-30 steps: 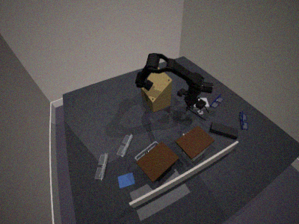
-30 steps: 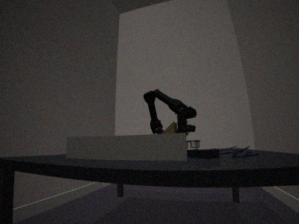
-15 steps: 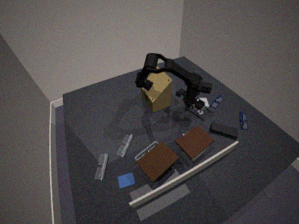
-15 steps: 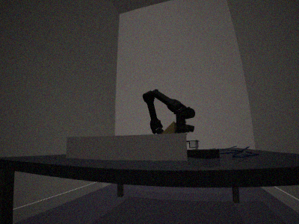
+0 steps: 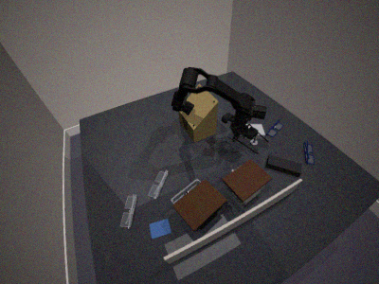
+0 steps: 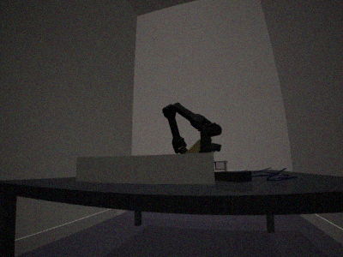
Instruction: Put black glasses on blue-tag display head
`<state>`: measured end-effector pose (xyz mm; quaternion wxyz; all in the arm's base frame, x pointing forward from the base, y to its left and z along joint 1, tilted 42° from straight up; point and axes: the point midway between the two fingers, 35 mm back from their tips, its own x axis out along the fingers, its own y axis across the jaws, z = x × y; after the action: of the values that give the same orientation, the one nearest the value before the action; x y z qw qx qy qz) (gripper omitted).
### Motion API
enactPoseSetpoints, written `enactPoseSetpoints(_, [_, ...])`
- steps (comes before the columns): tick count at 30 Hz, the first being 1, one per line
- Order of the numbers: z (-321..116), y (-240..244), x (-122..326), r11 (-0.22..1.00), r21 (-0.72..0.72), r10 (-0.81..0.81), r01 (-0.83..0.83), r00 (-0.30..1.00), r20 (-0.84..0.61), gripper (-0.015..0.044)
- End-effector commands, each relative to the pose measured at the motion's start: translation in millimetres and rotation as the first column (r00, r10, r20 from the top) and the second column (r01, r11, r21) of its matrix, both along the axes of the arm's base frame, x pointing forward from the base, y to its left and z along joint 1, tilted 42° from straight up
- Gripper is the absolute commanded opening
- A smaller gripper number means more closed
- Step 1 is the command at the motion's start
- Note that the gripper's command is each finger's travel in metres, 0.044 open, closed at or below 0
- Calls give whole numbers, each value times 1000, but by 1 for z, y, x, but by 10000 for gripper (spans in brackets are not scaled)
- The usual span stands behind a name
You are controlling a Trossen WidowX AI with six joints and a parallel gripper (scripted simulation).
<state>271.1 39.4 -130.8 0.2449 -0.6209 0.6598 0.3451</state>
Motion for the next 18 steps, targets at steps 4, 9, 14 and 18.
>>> enactPoseSetpoints(4, [6,-4,-1,1000,-2,7,-7,1000,3,0])
enactPoseSetpoints(9, [9,-7,-1,1000,-3,7,-7,1000,2,0])
enactPoseSetpoints(14, [11,-10,-1,1000,-3,7,-7,1000,2,0])
enactPoseSetpoints(18, [12,-11,-2,1000,-3,7,-7,1000,2,0])
